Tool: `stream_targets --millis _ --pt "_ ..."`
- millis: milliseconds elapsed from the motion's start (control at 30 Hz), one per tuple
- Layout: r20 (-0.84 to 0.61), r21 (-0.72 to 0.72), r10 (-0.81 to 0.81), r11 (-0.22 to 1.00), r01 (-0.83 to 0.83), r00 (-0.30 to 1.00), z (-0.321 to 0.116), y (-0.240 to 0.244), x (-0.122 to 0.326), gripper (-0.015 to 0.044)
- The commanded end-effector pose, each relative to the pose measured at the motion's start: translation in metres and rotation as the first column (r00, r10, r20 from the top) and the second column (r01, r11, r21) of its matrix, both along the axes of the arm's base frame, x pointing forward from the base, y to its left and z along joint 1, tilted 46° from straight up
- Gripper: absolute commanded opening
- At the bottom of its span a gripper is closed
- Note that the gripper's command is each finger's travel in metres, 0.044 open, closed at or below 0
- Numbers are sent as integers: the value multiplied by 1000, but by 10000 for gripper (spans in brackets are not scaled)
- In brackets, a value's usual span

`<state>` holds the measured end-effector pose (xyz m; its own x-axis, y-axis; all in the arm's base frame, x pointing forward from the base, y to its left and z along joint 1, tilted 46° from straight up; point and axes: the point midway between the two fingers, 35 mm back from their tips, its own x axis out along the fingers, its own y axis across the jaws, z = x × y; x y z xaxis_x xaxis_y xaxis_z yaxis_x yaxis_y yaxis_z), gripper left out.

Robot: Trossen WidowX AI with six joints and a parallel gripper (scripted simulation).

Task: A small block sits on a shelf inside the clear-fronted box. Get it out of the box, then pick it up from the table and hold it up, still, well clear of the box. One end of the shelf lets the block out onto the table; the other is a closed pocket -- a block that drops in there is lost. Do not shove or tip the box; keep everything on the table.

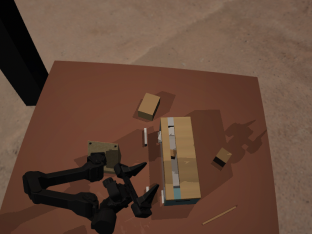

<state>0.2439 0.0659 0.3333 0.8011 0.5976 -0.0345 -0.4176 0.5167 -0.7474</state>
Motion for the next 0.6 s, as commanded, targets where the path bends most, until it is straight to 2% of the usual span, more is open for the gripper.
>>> stream_targets --millis 0,133,267,433,567 --pt "-669 347 -78 847 403 739 -56 -12 54 400" --pt "-854 332 -57 706 625 517 -85 -15 68 400" --pt "-964 218 -16 523 824 265 -117 -17 76 400" --pt "-998 -24 49 242 970 -38 -156 -20 78 400" --pt "-966 -240 103 -21 971 -237 -186 -23 75 400"
